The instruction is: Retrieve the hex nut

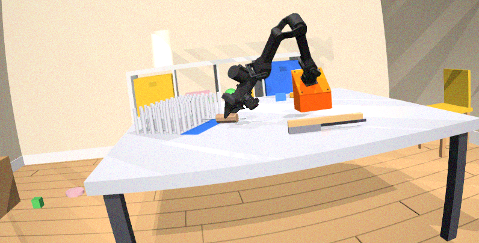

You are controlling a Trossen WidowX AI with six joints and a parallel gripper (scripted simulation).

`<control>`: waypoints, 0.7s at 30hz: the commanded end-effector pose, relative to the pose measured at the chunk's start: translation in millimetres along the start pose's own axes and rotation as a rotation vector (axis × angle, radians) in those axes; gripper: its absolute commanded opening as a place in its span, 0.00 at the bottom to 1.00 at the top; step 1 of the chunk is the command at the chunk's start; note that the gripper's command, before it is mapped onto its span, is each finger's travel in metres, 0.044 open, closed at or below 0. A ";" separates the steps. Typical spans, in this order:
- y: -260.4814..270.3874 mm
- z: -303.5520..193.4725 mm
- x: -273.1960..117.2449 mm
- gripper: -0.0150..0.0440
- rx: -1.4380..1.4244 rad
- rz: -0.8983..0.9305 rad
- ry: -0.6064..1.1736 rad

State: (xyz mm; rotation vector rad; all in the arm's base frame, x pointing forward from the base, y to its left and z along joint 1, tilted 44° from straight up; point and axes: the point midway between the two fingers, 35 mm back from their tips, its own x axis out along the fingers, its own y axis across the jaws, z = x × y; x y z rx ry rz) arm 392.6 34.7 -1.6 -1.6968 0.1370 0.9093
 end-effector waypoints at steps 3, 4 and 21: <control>0.4 3.8 -3.6 0.25 0.003 0.000 0.005; 0.4 4.4 -3.9 0.25 0.003 0.000 0.005; 0.6 14.6 -10.4 0.25 0.004 0.002 0.004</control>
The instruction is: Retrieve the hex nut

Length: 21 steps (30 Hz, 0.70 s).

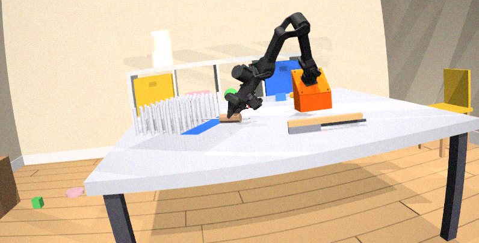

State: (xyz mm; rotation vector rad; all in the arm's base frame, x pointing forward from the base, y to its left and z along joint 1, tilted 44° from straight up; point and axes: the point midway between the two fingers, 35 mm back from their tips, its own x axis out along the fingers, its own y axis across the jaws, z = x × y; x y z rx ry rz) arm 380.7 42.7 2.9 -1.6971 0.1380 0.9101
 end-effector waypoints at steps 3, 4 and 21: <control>0.6 3.7 -3.4 0.25 0.004 0.001 0.004; 0.6 4.3 -3.8 0.25 0.004 0.001 0.004; 0.7 13.9 -10.1 0.25 0.004 0.002 0.004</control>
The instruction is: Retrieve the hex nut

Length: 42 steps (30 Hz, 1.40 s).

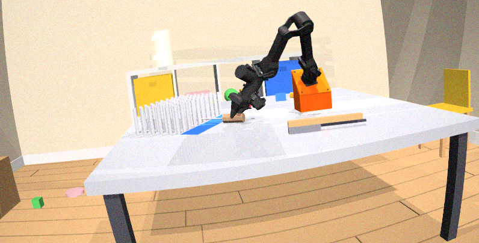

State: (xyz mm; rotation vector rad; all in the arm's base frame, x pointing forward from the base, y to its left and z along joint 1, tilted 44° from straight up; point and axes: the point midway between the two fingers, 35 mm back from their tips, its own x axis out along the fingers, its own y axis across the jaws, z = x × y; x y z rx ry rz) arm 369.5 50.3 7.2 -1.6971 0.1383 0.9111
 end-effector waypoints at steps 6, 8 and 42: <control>0.8 5.3 -4.4 0.25 0.004 0.002 0.004; 0.8 6.3 -5.1 0.25 0.004 0.002 0.004; 1.1 24.0 -17.1 0.25 0.004 0.004 0.003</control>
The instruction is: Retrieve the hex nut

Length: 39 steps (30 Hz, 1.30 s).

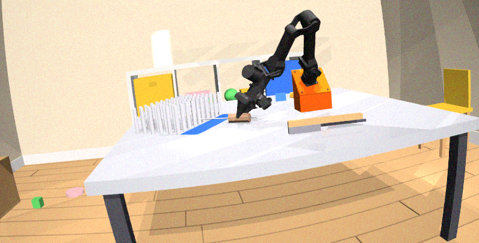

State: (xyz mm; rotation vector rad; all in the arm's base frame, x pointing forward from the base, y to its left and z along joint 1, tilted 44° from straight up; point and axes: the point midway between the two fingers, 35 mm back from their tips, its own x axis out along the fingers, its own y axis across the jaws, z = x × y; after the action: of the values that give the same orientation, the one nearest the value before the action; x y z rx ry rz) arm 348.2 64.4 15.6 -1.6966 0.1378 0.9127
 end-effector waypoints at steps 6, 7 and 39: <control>1.3 4.8 -4.2 0.25 0.005 0.004 0.004; 1.3 5.3 -4.5 0.25 0.005 0.004 0.004; 1.2 20.6 -14.9 0.25 0.004 0.005 0.003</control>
State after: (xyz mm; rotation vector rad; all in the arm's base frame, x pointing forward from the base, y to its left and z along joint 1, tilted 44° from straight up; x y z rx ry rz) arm 329.7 76.3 22.7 -1.6963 0.1395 0.9155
